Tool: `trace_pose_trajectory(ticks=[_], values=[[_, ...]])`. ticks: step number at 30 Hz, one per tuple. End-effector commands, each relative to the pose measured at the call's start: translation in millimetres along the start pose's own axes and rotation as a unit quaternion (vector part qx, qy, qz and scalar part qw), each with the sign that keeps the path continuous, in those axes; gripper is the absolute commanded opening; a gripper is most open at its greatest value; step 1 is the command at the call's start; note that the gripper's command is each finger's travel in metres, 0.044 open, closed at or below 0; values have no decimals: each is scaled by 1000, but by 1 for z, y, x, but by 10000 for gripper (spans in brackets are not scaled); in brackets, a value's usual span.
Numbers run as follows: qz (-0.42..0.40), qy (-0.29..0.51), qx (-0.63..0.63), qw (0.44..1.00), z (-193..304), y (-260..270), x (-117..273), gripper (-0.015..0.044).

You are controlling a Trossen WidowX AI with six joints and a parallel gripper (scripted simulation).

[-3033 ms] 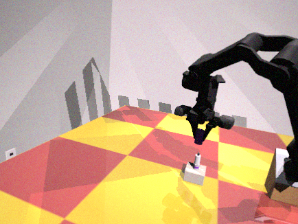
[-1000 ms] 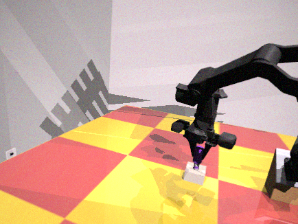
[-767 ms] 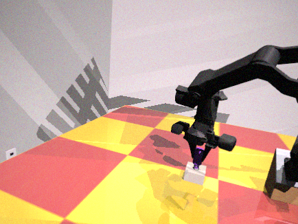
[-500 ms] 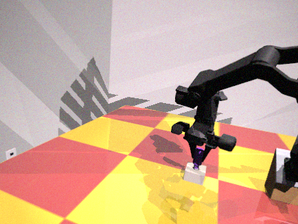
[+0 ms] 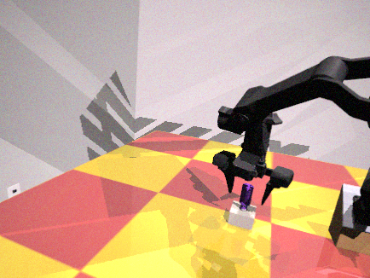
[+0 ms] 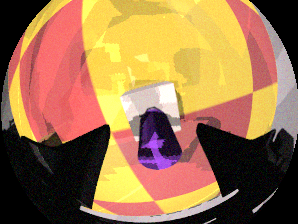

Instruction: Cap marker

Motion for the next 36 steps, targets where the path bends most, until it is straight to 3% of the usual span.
trace_pose_trajectory(ticks=[1, 6, 12, 14, 19, 26, 29, 36], values=[[1, 1, -5, 1000, 0, -1, 11, 440], [1, 2, -7, 1000, 1, -1, 64, 440], [1, 2, 1, 1000, 1, 0, 75, 440], [1, 2, -29, 1000, 1, 0, 74, 387], [1, 1, -252, 968, 1, 0, 71, 256], [1, 0, -551, 834, 2, 0, 66, 72], [1, -1, -606, 795, 2, 0, 65, 0], [1, -1, -606, 795, 2, 0, 65, 0]])
Point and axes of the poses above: the point midway between the two fingers, 35 mm back from their tips, its own x axis back along the fingers, its own y axis across the jaws, z = x × y, the point moved 6 cm from there along x, back along the fingers, and after that the axes turned 9 degrees about -x, right-handed, at the moved point
